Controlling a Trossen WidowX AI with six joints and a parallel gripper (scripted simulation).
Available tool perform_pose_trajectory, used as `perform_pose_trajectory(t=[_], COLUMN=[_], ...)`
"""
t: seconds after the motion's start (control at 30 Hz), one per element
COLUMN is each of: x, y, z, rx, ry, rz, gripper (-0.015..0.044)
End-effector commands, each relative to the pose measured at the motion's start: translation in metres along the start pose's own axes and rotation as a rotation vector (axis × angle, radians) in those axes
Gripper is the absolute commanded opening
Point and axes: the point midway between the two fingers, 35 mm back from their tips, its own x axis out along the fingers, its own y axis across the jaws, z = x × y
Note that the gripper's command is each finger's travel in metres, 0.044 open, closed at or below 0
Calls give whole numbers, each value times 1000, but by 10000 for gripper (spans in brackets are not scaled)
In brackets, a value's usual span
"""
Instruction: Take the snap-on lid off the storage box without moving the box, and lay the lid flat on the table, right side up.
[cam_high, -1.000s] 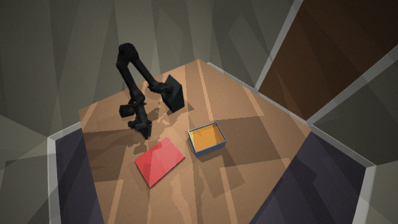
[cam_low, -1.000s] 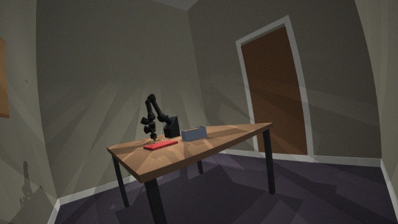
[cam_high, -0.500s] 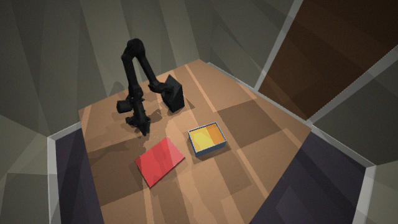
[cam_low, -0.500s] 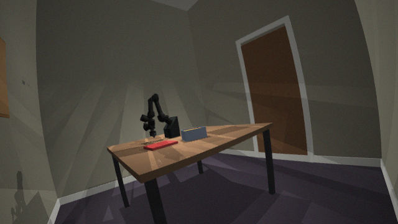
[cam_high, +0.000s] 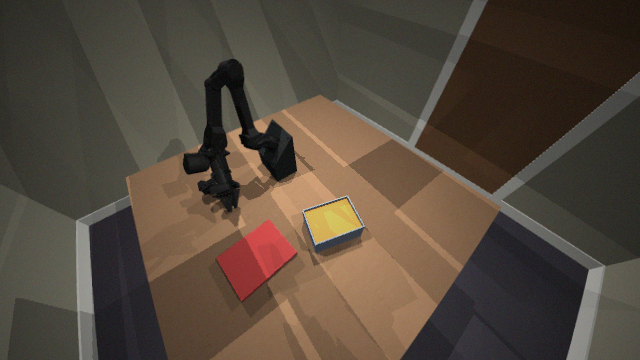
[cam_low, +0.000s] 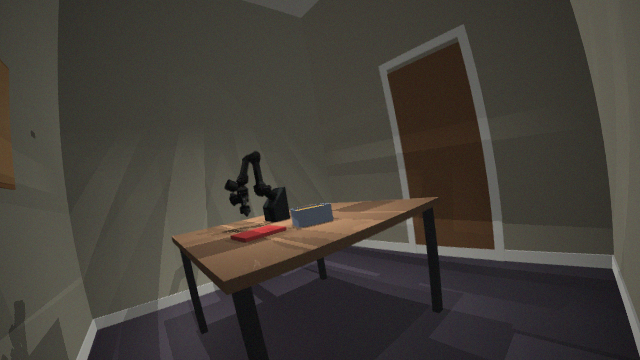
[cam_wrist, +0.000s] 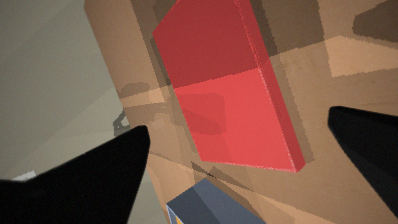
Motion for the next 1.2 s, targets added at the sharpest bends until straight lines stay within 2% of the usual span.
perform_pose_trajectory(t=[0.0, 0.23, 1.17], x=[-8, -19, -14], y=[7, 13, 8], z=[3, 3, 0], rx=[-4, -4, -4], ry=[-9, -9, -8], rz=[2, 2, 2], gripper=[440, 440, 440])
